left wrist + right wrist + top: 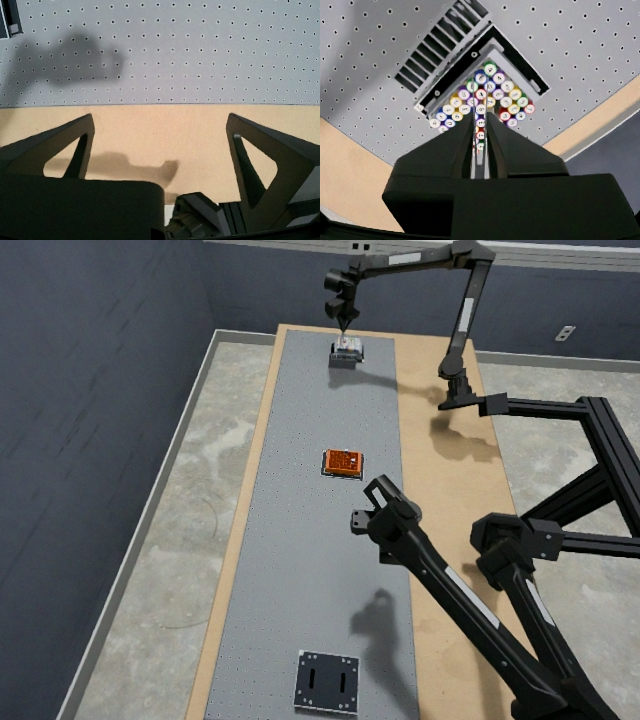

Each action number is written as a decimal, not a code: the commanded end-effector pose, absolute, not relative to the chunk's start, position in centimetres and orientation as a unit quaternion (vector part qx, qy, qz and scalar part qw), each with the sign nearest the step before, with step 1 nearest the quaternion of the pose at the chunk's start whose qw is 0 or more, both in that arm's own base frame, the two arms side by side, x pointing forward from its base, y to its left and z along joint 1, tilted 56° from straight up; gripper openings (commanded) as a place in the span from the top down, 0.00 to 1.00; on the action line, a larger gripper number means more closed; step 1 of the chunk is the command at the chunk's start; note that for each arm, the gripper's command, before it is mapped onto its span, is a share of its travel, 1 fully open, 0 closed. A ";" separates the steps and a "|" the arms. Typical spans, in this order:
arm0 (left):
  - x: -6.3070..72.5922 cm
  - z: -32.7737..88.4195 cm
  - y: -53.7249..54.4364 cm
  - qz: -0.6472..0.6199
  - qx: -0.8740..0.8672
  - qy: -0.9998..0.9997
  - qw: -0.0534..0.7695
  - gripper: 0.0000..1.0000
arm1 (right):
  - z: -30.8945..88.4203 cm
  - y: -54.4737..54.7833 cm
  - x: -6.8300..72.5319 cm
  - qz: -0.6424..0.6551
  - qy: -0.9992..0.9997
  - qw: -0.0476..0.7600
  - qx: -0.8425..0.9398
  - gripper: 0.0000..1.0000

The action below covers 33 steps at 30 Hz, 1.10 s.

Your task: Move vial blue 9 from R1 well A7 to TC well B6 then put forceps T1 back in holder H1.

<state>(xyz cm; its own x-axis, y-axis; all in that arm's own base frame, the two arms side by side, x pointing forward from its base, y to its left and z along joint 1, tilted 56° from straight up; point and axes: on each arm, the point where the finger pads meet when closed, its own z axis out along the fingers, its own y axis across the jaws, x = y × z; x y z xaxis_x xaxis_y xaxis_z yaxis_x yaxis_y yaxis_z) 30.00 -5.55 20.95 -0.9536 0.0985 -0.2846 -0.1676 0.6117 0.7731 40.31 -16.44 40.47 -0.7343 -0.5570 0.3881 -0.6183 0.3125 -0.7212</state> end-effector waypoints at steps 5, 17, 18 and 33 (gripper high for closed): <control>30.4 21.6 -5.9 0.438 -0.025 0.885 0.157 0.00 | 40.3 -17.1 40.8 0.461 -0.809 0.036 0.363 0.89; 30.4 21.6 -5.9 0.438 -0.025 0.885 0.157 0.00 | 39.9 -17.4 40.8 0.460 -0.809 0.037 0.364 0.89; 30.4 21.6 -5.9 0.438 -0.025 0.885 0.157 0.00 | 39.9 -17.4 40.8 0.460 -0.809 0.037 0.364 0.89; 30.4 21.6 -5.9 0.438 -0.025 0.885 0.157 0.00 | 39.7 -17.4 40.9 0.460 -0.808 0.037 0.366 0.89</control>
